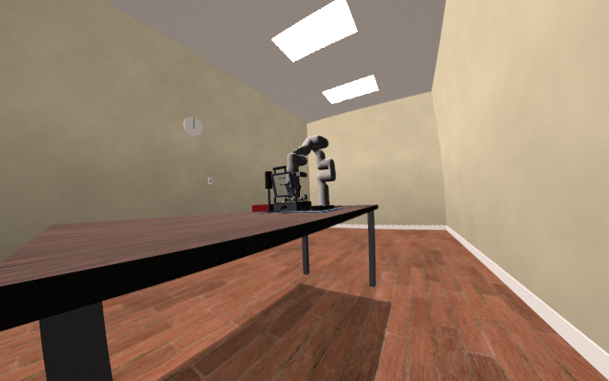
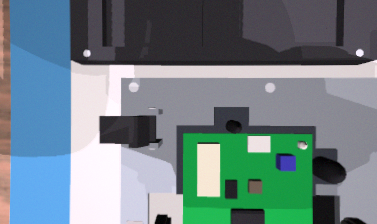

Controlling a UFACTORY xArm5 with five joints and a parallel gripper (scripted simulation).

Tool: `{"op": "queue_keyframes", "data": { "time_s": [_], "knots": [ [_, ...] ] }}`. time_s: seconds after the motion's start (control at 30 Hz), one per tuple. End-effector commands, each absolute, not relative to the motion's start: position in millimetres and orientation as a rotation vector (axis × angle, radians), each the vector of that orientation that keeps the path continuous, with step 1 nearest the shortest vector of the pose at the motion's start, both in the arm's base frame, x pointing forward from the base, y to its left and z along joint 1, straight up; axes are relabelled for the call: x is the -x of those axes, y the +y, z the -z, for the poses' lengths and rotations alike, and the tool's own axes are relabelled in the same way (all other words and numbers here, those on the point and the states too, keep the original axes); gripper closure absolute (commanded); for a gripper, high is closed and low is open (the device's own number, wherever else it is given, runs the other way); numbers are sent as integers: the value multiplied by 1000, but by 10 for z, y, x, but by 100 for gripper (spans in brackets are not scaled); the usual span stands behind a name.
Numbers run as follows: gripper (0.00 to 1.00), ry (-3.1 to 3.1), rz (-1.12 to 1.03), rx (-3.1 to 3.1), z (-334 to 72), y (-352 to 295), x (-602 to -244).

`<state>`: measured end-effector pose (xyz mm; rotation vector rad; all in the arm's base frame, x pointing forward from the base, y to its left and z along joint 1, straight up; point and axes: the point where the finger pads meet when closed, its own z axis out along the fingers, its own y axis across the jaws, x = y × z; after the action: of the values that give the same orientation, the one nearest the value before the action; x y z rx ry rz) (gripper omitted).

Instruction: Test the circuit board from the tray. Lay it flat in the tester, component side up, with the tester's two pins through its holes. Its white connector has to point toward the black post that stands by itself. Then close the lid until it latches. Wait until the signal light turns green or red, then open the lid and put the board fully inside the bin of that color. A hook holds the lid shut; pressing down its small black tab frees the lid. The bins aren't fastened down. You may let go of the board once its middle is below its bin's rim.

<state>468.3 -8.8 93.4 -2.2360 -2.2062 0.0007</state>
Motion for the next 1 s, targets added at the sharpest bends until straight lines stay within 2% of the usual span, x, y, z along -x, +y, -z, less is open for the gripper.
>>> {"op": "queue_keyframes", "data": {
  "time_s": [0.0, 0.1, 0.17, 0.67, 0.73, 0.97],
  "knots": [
    [0, -2208, 4, 2238, -1298, -90, -4695],
    [0, -2208, 4, 2238, -1537, -91, -4694],
    [0, -2208, 4, 2238, -1537, -91, -4694],
    [0, -2208, 4, 2238, -2681, -98, -4690],
    [0, -2208, 4, 2238, -2681, -98, -4690],
    [0, -2208, 4, 2238, -3162, -101, -4687]
  ]
}}
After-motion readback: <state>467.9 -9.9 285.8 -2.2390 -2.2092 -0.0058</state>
